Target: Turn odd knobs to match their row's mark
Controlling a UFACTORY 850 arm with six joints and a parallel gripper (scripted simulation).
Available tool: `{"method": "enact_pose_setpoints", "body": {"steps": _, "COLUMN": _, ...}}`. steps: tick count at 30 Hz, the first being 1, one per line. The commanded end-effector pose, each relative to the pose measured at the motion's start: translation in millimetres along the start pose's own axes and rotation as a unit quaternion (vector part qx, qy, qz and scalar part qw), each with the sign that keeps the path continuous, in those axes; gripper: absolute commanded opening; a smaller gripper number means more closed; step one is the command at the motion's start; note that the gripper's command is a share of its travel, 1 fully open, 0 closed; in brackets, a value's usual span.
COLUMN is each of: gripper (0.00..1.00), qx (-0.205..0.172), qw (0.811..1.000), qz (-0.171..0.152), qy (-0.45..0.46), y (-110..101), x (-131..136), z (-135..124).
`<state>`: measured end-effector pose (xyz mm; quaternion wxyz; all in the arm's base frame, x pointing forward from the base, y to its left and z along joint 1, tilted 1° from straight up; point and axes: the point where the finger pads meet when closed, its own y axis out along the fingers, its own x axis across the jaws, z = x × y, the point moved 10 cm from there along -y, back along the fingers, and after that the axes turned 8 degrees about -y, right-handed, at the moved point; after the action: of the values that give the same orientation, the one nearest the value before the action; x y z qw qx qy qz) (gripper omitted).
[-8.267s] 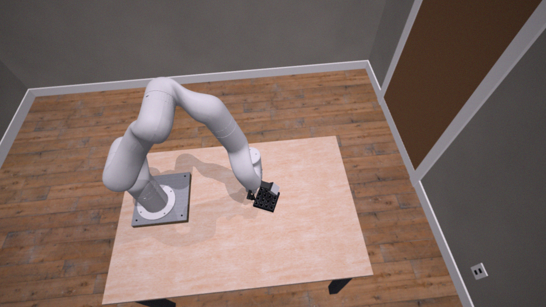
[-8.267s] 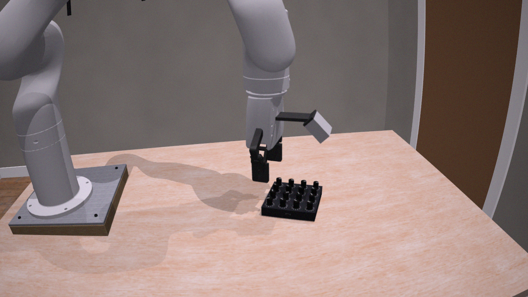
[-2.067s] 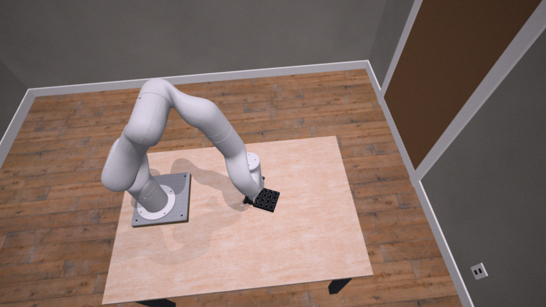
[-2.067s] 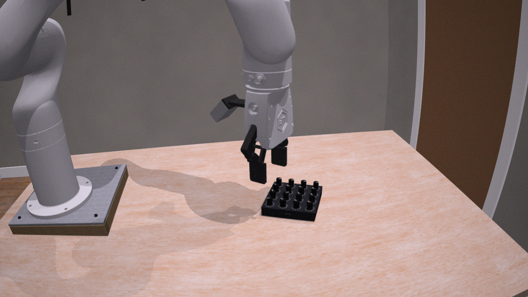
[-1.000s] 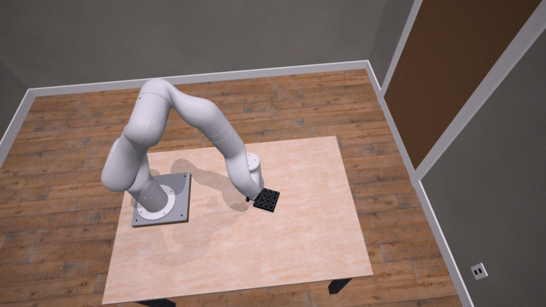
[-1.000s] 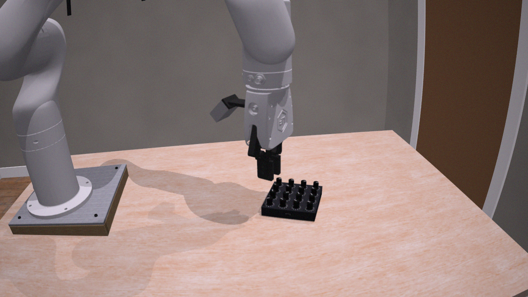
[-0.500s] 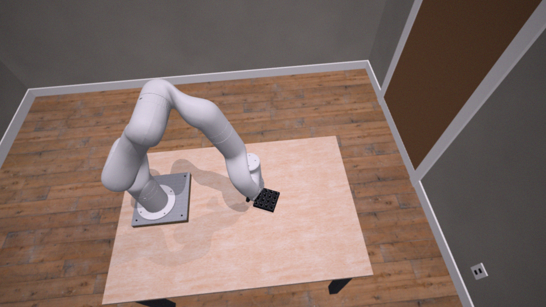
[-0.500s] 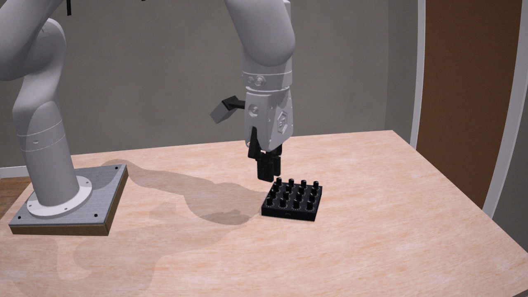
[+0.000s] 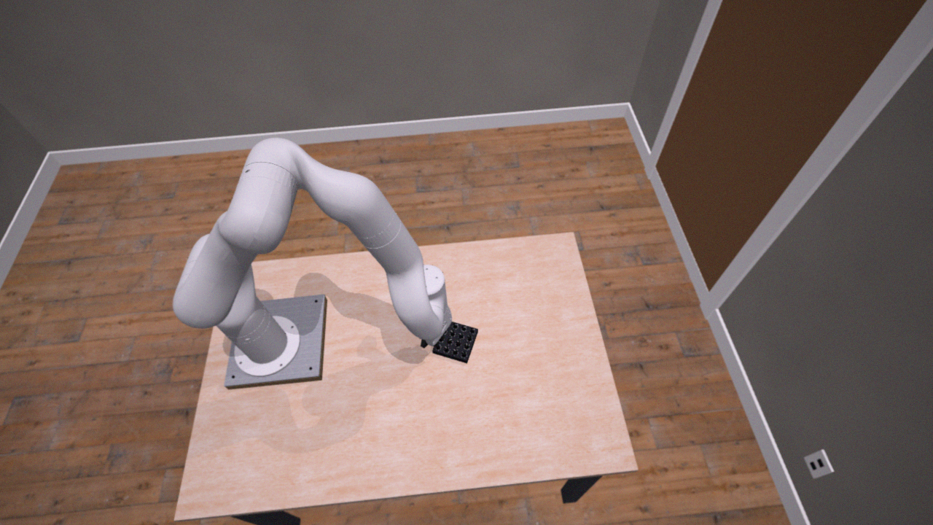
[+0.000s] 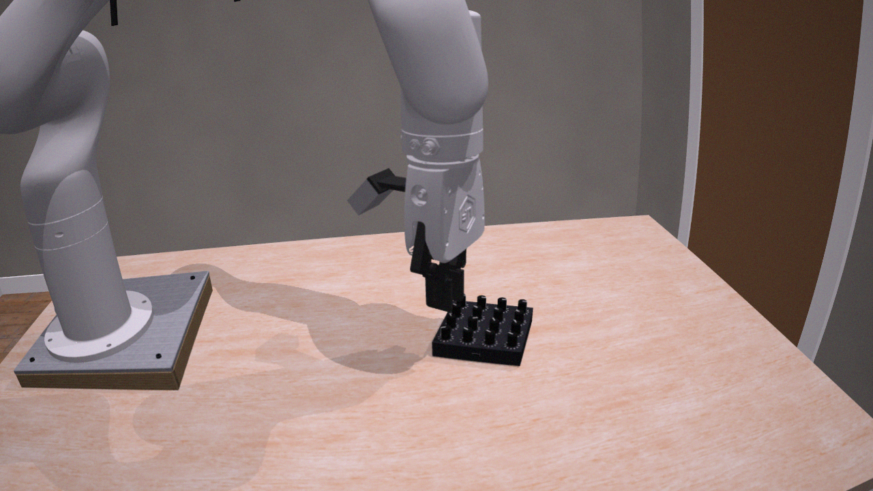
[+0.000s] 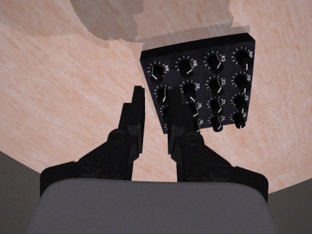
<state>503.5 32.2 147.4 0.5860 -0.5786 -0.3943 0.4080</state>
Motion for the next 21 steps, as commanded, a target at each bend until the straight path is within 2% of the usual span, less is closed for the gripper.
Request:
{"method": "enact_pose_setpoints", "body": {"steps": 1, "gripper": 0.19, "qx": -0.001, "qw": 1.0, "qz": 0.0, "qy": 0.0, "y": 6, "x": 0, "z": -1}}
{"method": "enact_pose_setpoints", "body": {"steps": 21, "gripper": 0.19, "qx": -0.001, "qw": 1.0, "qz": 0.0, "qy": 0.0, "y": 24, "x": 0, "z": -1}}
